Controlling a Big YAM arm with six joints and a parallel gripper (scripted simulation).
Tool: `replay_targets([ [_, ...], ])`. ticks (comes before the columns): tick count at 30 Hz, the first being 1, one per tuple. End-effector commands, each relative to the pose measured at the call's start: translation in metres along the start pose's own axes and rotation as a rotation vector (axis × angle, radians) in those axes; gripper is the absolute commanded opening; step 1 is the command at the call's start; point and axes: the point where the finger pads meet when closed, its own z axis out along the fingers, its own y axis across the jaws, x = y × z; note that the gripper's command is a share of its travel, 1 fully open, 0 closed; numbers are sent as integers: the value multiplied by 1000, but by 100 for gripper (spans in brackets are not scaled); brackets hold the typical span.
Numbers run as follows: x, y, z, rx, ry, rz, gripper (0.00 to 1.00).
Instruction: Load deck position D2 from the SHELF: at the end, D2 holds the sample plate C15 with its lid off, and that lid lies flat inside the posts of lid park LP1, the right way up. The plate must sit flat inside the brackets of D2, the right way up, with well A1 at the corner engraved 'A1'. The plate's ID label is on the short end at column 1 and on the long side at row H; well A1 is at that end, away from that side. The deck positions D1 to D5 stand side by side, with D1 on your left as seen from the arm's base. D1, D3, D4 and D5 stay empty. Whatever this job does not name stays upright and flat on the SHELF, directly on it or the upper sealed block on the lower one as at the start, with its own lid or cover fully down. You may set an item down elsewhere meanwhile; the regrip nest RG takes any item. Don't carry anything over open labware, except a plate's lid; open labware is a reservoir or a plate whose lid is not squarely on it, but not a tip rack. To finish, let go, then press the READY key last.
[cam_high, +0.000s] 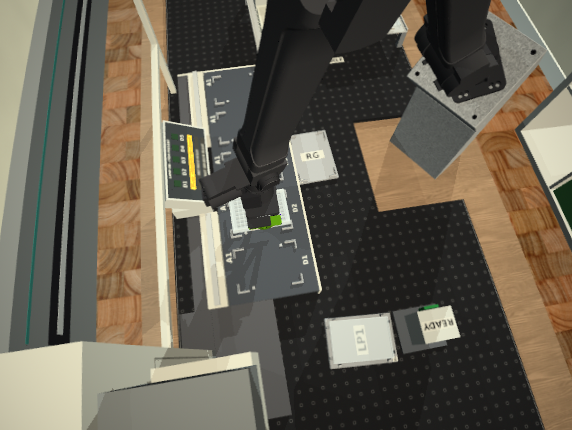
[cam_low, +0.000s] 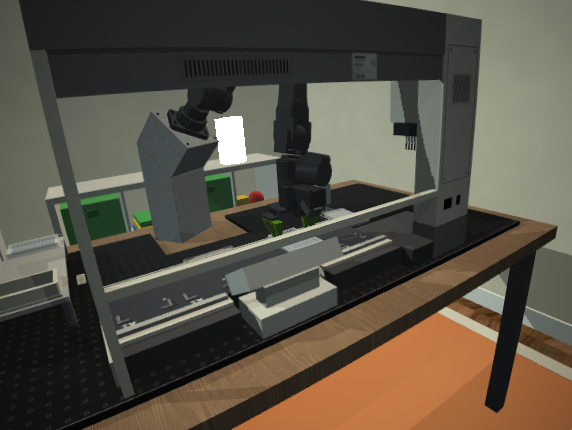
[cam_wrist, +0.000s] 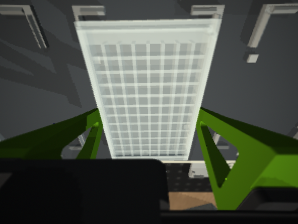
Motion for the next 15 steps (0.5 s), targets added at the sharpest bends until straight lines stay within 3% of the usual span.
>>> replay_targets([
  [1,-17,-1,-13,-4,-55,7,0],
  [15,-20,0,-13,-6,-60,6,0],
])
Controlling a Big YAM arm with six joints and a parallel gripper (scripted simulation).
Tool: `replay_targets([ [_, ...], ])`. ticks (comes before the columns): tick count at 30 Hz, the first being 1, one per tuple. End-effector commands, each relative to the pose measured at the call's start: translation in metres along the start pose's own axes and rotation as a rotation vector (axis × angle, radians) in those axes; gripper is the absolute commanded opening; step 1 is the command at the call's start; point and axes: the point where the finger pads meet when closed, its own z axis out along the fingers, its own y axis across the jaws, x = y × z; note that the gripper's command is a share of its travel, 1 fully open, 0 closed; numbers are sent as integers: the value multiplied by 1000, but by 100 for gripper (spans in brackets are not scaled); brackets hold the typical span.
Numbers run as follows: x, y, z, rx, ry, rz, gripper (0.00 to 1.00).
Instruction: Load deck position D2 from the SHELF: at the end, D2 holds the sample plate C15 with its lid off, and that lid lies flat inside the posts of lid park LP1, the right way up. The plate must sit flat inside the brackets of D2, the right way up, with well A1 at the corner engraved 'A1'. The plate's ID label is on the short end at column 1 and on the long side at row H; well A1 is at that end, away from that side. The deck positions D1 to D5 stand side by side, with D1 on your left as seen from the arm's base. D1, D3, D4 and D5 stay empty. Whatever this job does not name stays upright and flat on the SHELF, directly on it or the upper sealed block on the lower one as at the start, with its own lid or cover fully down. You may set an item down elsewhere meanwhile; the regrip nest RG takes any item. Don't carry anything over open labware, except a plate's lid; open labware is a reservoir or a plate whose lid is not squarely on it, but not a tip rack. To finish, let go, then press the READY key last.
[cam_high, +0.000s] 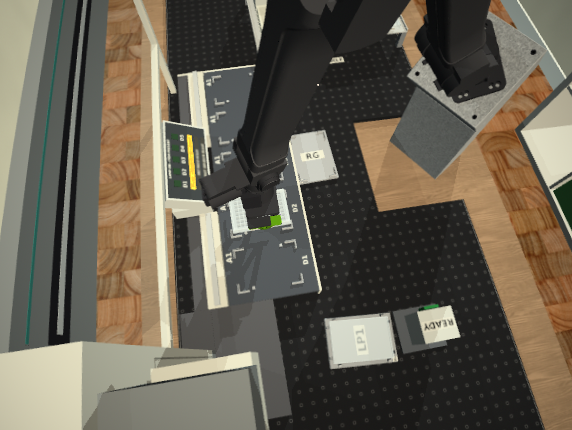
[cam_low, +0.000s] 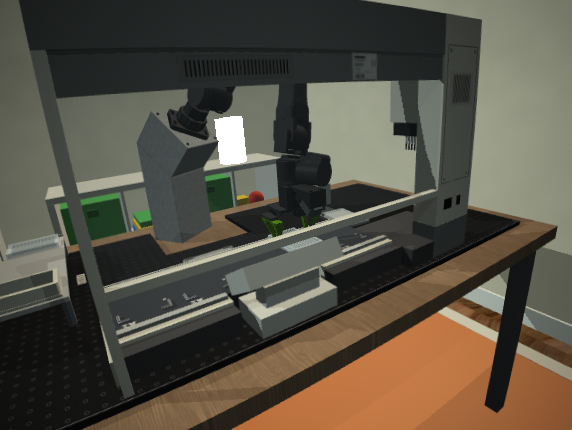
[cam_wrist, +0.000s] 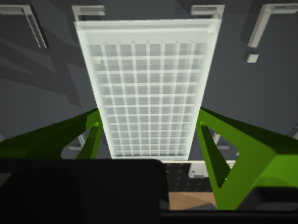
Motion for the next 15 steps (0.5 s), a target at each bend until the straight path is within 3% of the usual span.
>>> replay_targets([
  [1,-21,0,-13,-6,-60,6,0],
  [15,-23,1,-14,-6,-59,6,0],
])
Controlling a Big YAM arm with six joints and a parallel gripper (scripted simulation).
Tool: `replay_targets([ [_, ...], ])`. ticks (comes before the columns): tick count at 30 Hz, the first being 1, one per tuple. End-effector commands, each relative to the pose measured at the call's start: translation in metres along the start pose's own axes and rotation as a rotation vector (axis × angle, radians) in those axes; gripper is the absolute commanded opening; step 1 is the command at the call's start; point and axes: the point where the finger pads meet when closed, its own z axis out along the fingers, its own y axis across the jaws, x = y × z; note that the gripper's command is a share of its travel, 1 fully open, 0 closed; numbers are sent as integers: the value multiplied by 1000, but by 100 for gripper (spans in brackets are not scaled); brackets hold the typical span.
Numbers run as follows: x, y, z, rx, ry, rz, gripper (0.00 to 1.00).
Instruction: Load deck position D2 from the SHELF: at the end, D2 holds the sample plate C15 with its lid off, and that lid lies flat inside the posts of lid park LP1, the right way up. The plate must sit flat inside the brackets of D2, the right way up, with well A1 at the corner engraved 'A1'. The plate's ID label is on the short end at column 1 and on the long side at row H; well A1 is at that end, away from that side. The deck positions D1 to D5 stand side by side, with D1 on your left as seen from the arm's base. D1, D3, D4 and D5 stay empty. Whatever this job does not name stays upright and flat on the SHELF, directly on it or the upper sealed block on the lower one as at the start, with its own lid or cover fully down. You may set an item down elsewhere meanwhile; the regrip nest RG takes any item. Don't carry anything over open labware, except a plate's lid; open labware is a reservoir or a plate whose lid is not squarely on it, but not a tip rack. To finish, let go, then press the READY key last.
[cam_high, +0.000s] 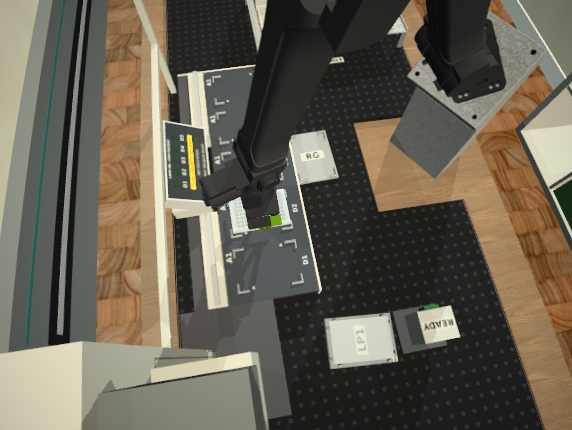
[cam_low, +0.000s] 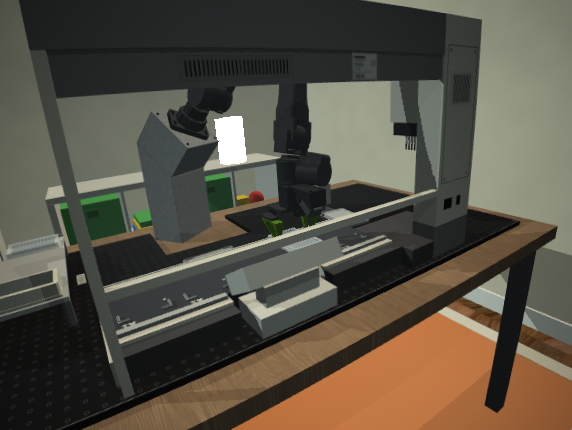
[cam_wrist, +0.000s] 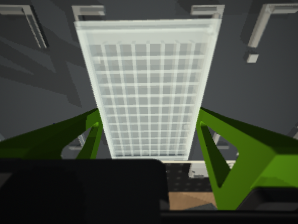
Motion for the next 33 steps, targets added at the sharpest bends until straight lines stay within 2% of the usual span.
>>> replay_targets([
  [1,-23,1,-14,-6,-59,6,0],
  [28,-24,2,-14,-3,-50,8,0],
  [33,-22,2,-7,-5,-47,8,0],
])
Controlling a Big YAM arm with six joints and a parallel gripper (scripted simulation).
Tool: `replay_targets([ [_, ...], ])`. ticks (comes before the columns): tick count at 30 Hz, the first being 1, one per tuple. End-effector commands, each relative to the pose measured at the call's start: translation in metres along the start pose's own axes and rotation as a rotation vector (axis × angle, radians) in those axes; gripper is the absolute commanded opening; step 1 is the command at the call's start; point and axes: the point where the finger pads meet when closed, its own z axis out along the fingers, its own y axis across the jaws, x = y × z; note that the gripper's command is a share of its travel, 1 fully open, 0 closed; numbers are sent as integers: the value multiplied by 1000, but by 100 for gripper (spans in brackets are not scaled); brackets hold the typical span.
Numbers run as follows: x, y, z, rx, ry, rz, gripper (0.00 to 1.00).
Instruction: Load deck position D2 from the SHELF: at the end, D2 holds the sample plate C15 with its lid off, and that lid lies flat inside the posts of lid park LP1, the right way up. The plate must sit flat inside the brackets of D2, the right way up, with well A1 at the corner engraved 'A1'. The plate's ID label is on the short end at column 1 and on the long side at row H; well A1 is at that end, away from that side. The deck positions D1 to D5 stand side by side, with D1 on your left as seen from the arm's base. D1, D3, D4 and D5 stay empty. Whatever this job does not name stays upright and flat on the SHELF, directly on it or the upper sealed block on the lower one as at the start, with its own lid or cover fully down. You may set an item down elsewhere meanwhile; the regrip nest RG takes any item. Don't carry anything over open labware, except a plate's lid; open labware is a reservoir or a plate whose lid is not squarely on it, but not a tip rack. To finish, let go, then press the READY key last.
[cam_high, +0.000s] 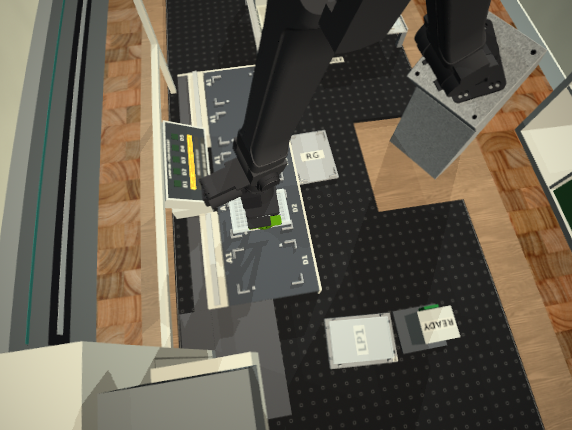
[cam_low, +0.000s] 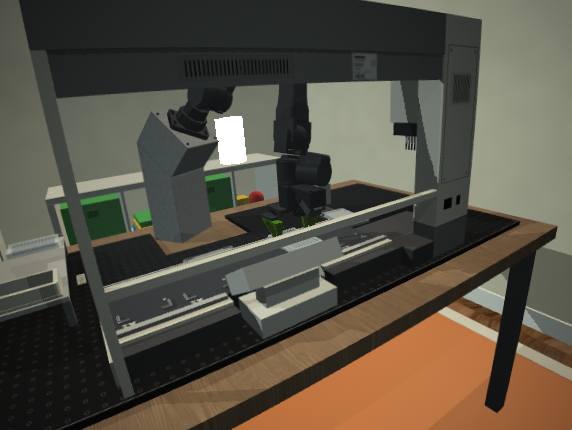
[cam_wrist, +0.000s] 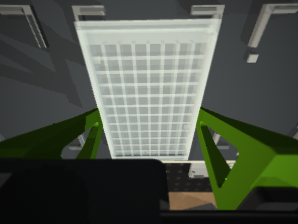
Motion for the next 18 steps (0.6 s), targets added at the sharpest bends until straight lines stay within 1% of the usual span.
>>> replay_targets([
  [1,-20,2,-5,-4,-43,9,0],
  [3,-20,2,-5,-4,-43,9,0],
  [6,-16,1,2,-3,-32,11,0],
  [10,-19,4,0,-8,-41,6,0],
  [12,-15,4,5,-5,-30,6,0],
  [16,-17,8,3,-11,-36,1,0],
  [18,-14,8,6,-11,-31,-1,0],
])
